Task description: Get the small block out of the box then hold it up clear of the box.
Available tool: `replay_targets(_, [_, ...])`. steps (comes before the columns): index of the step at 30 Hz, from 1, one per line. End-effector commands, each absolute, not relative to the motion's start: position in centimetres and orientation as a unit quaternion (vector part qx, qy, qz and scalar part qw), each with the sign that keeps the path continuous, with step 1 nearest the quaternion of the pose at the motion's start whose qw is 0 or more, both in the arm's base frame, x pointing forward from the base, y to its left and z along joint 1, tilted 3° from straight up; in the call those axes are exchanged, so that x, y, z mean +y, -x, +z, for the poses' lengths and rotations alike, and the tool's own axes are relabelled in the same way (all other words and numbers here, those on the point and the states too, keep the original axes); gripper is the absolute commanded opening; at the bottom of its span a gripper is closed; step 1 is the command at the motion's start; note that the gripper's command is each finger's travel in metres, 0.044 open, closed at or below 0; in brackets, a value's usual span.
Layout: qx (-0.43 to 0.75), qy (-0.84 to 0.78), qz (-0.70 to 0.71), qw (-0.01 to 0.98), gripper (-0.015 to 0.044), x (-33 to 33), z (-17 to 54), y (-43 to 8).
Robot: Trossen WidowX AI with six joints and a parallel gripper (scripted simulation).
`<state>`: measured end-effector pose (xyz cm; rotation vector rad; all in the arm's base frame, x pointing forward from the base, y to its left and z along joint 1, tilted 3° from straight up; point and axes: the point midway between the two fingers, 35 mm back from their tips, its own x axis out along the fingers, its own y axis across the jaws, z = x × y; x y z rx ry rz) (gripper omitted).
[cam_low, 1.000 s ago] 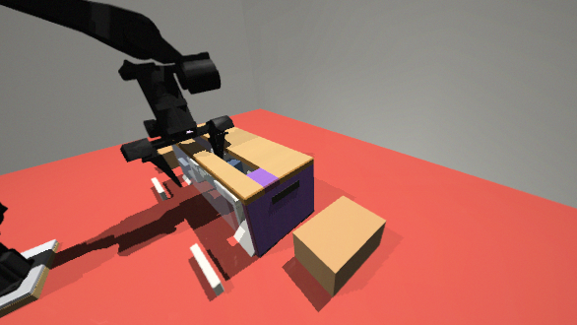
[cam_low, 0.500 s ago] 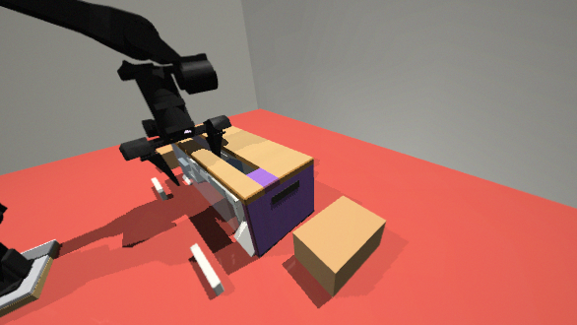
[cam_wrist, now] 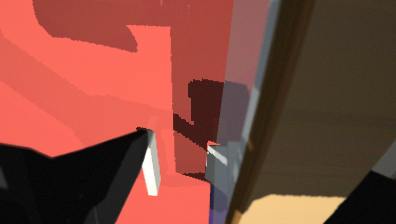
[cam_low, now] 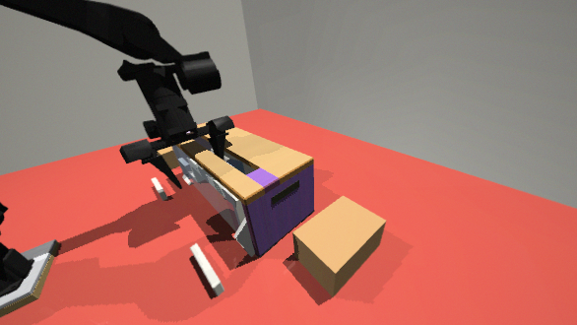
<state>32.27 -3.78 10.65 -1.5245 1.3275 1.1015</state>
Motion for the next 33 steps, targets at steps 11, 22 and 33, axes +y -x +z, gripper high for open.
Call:
replay_targets(11, [0.526, 0.606, 0.438, 0.406, 0.04, -3.1, 10.6, -32.2])
replay_targets(22, [0.526, 0.606, 0.438, 0.406, 0.04, -4.0, 10.6, -32.4])
replay_targets(33, [0.526, 0.606, 0.438, 0.405, 0.04, -5.1, 10.5, -32.5])
